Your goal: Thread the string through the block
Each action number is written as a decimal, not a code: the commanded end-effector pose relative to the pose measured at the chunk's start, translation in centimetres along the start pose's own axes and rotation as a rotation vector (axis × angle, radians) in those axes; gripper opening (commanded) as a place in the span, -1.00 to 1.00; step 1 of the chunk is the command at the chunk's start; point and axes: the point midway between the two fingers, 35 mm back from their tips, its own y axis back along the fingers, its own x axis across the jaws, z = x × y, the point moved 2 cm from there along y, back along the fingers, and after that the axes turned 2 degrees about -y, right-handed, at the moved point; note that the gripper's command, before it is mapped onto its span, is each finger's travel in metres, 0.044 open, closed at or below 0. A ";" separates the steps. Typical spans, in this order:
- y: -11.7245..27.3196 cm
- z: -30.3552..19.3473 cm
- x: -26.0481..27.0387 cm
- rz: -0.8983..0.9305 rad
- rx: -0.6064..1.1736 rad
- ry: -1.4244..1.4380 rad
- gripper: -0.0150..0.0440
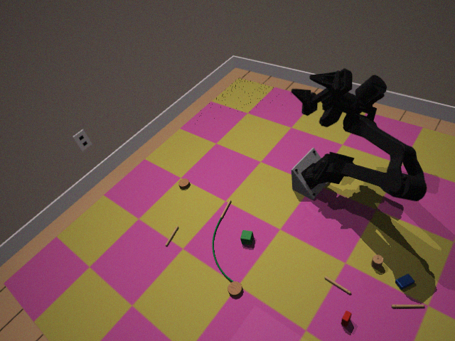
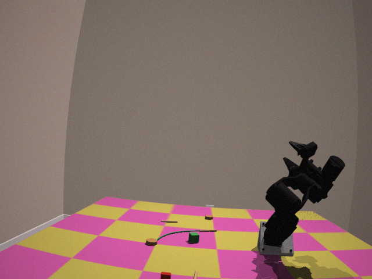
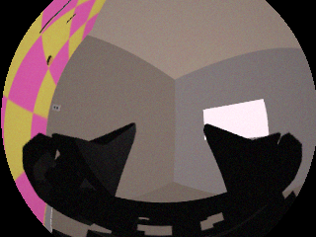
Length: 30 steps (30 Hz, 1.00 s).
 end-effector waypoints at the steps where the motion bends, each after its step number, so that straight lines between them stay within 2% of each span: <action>1: 0.0 0.0 0.0 0.000 0.000 0.000 0.95; 4: -0.7 0.0 0.1 0.009 -0.019 -0.021 1.00; 9: -5.7 0.8 1.5 0.109 -0.159 -0.164 1.00; 19: -14.9 8.2 6.7 0.500 -0.460 -0.377 1.00; 25: -17.1 13.9 9.8 0.752 -0.603 -0.407 1.00; 30: -17.5 19.1 12.3 0.985 -0.723 -0.387 1.00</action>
